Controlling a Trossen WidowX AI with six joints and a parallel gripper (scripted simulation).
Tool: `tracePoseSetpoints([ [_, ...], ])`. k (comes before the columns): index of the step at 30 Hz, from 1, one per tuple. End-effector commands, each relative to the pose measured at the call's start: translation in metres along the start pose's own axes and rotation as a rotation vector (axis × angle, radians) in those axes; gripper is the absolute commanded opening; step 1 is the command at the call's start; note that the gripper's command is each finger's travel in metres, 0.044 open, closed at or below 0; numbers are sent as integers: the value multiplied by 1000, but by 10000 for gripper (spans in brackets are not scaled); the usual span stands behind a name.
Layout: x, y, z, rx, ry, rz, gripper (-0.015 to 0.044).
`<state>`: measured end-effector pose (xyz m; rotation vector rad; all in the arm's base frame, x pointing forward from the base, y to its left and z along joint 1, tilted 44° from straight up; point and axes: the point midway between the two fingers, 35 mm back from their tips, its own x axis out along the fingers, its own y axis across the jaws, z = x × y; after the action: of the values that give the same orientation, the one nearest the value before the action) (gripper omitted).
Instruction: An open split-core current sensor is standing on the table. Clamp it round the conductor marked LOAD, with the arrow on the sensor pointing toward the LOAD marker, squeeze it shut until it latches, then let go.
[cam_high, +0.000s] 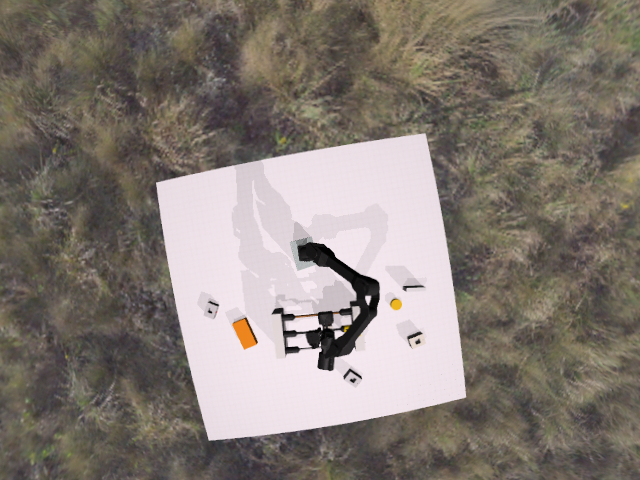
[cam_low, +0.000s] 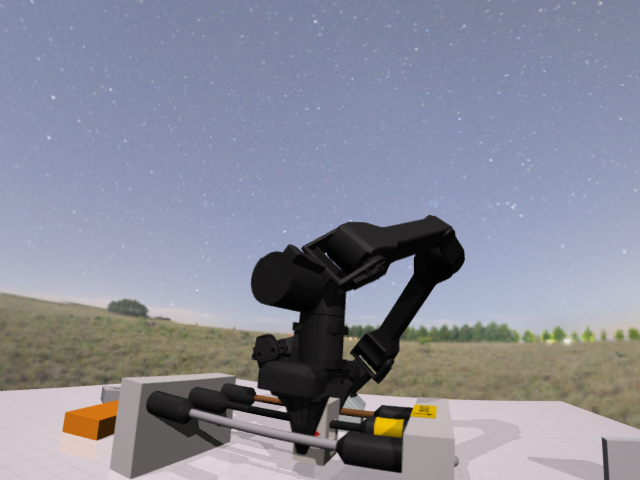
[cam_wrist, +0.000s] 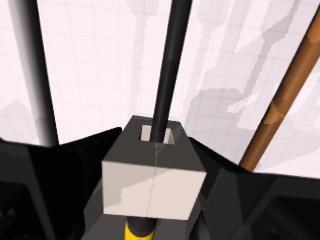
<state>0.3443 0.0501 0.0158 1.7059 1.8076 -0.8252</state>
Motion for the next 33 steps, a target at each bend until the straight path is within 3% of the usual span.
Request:
tracePoseSetpoints([
  [1,0,0,0,-1,0,0,392],
  [3,0,0,0,-1,0,0,440],
  [12,-2,1,0,-1,0,0,440],
  [21,-108,2,1,3,1,-12,440],
  [33,-110,2,1,3,2,-12,440],
])
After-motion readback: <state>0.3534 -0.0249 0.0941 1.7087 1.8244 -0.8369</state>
